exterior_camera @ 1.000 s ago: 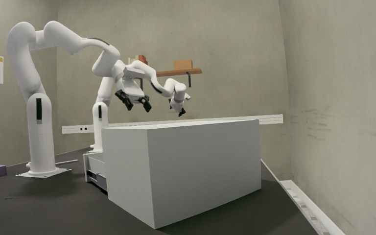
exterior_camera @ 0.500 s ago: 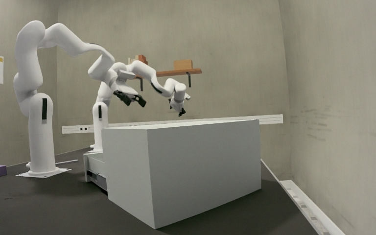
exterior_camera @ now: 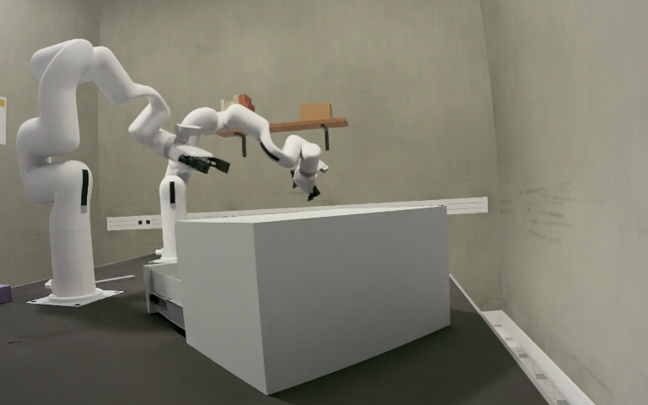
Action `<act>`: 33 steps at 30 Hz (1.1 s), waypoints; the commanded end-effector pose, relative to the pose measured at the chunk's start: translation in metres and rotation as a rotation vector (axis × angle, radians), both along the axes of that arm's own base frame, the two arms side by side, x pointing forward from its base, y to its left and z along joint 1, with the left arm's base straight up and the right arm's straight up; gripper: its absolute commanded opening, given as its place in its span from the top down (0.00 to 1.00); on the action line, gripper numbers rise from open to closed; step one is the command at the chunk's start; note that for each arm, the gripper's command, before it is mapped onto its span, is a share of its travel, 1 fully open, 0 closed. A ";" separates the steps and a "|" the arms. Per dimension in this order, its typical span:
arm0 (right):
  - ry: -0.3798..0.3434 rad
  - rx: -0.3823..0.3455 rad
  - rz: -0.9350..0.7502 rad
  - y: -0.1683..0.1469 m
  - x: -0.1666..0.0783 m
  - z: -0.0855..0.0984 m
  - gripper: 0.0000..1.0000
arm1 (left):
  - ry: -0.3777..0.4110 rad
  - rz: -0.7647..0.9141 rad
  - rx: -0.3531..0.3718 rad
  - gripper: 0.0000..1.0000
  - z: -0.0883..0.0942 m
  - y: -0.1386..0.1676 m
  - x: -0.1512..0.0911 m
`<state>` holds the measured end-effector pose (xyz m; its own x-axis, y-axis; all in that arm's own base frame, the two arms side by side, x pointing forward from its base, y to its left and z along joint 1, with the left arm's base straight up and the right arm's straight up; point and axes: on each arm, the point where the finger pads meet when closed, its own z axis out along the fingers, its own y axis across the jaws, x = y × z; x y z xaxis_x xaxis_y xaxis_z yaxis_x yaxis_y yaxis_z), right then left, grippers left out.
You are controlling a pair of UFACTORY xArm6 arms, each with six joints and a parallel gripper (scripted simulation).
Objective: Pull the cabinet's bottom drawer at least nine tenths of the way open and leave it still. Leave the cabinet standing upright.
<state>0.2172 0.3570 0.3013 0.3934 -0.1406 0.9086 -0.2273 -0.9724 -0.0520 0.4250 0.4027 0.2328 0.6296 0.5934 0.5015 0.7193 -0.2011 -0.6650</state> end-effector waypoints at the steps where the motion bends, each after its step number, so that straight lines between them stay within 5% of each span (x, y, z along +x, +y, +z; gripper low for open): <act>1: -0.097 0.045 0.054 0.027 -0.044 0.018 0.00 | -0.005 0.000 0.002 0.00 0.002 0.000 0.001; 15: -0.222 0.157 0.163 0.054 -0.120 0.044 0.00 | -0.005 0.000 0.002 0.00 0.002 0.000 0.001; 33: -0.230 0.166 0.171 0.056 -0.125 0.046 0.00 | -0.005 0.000 0.002 0.00 0.002 0.000 0.001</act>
<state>0.0921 0.4123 0.3454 0.2104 -0.2397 0.9478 -0.0258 -0.9705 -0.2397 0.4250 0.4027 0.2328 0.6296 0.5934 0.5015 0.7193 -0.2011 -0.6650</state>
